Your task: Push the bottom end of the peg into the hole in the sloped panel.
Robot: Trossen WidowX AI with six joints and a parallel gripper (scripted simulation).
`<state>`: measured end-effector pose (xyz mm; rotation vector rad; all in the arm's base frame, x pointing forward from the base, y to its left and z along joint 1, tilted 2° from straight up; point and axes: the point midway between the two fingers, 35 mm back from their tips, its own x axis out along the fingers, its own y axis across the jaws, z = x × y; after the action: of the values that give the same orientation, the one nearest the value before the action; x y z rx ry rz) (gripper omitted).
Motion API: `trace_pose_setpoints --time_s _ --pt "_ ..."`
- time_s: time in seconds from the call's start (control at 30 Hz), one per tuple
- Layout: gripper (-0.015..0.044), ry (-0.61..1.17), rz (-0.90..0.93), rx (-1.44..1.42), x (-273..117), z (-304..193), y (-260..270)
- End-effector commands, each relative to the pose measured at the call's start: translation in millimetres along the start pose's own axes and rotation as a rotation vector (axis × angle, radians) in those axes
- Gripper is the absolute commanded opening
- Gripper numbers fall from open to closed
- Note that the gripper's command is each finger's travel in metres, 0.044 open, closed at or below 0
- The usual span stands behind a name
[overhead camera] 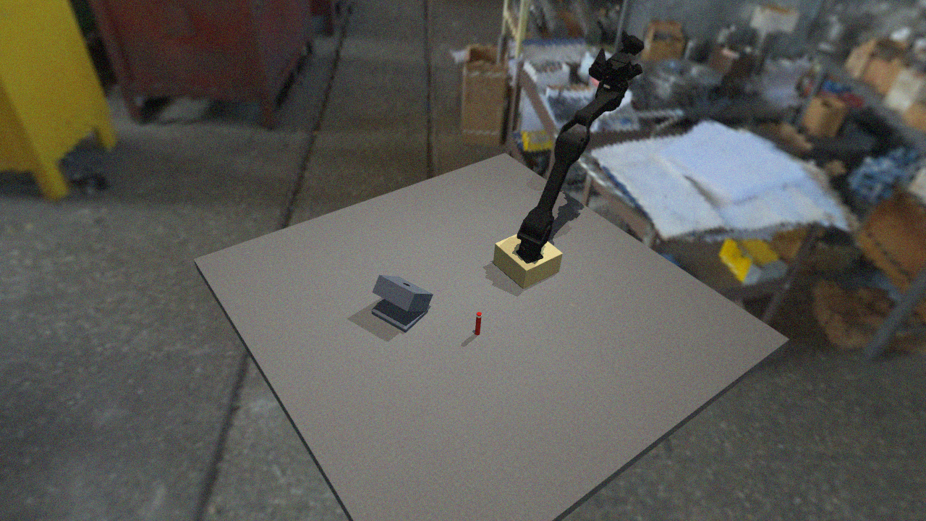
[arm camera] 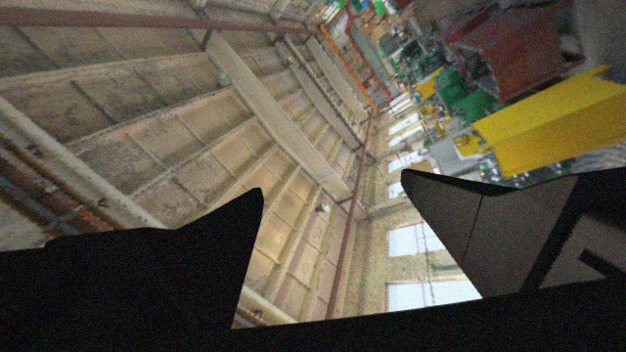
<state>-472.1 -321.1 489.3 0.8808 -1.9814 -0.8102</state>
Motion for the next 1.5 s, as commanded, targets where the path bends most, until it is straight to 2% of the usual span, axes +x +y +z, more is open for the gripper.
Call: trace_pose_setpoints --time_s 0.0,0.83,1.47 --pt "0.044 0.024 -0.017 -0.02 7.6 -20.2 -13.0" --pt "0.044 0.14 -0.217 0.009 35.1 -127.1 -132.7" --pt "0.044 0.262 -0.377 -0.065 30.9 -207.9 -212.8"
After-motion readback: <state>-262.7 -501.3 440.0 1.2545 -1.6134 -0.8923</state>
